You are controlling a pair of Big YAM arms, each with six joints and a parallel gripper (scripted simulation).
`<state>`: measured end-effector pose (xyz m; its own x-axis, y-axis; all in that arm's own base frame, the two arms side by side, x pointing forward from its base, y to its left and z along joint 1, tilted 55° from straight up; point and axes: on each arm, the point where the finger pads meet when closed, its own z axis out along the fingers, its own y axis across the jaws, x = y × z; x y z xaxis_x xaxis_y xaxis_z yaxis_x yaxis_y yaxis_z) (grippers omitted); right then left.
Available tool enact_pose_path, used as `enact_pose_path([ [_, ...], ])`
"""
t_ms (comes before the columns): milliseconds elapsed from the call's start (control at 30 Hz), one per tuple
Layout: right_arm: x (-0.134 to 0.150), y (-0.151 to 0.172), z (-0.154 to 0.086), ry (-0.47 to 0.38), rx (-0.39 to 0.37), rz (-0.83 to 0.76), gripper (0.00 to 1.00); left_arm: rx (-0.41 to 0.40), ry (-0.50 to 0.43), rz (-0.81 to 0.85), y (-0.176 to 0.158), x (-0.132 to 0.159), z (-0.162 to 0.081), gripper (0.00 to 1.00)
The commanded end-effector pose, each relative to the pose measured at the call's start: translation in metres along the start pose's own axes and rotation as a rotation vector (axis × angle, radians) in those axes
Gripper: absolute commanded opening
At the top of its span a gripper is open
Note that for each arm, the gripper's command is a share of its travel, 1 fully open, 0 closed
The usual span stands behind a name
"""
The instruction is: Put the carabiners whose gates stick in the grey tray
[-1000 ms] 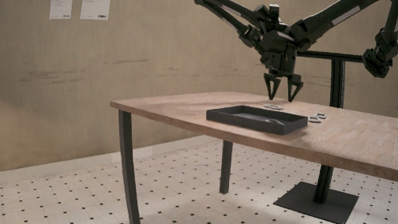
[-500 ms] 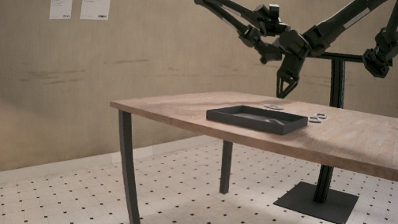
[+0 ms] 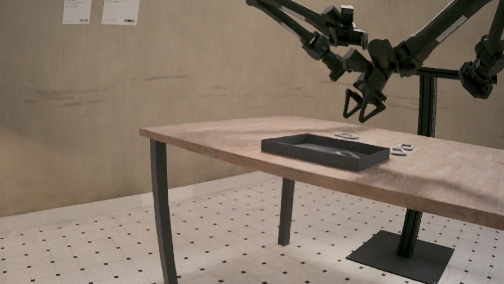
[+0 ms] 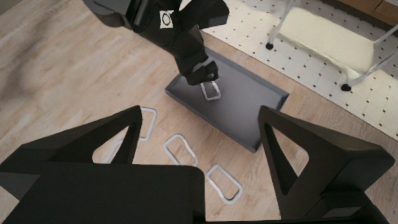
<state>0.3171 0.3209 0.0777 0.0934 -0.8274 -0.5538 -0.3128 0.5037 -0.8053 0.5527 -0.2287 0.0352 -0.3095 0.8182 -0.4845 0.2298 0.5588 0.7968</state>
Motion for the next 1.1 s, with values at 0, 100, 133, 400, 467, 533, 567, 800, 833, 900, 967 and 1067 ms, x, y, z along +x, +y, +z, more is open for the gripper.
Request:
enact_pose_path([
  [0, -0.009, -0.001, 0.003, -0.013, 0.004, 0.002, 1.00, -0.019, -0.014, -0.071, -0.004, -0.001, 0.003, 1.00],
  [100, -0.009, -0.001, 0.003, -0.013, 0.004, 0.002, 1.00, -0.017, -0.008, -0.038, -0.006, 0.001, 0.003, 1.00],
  [133, -0.009, -0.001, 0.003, -0.013, 0.004, 0.002, 1.00, -0.022, -0.016, -0.045, -0.001, -0.003, 0.002, 1.00],
  [400, 0.001, 0.000, 0.014, 0.028, 0.003, -0.037, 0.83, -0.024, -0.043, -0.045, 0.001, -0.011, -0.009, 1.00],
  [467, 0.021, 0.003, 0.022, 0.091, -0.008, -0.091, 0.83, -0.010, -0.064, -0.016, -0.006, -0.011, -0.021, 1.00],
  [533, 0.021, 0.003, 0.022, 0.091, -0.008, -0.091, 0.83, -0.010, -0.064, -0.016, -0.006, -0.011, -0.021, 1.00],
  [567, 0.037, 0.005, 0.028, 0.138, -0.018, -0.128, 0.83, 0.002, -0.069, 0.001, -0.013, -0.005, -0.027, 1.00],
  [800, 0.149, 0.010, 0.052, 0.464, -0.091, -0.324, 0.83, 0.115, -0.150, 0.108, -0.064, 0.034, -0.098, 1.00],
  [833, 0.165, 0.011, 0.053, 0.511, -0.106, -0.351, 0.83, 0.136, -0.167, 0.126, -0.073, 0.041, -0.112, 1.00],
  [900, 0.198, 0.011, 0.052, 0.605, -0.140, -0.403, 0.83, 0.191, -0.190, 0.161, -0.098, 0.062, -0.141, 1.00],
  [967, 0.230, 0.011, 0.049, 0.698, -0.179, -0.454, 0.83, 0.242, -0.227, 0.188, -0.118, 0.078, -0.173, 1.00],
  [1067, 0.261, 0.010, 0.043, 0.789, -0.222, -0.501, 0.83, 0.294, -0.262, 0.222, -0.138, 0.094, -0.207, 1.00],
])
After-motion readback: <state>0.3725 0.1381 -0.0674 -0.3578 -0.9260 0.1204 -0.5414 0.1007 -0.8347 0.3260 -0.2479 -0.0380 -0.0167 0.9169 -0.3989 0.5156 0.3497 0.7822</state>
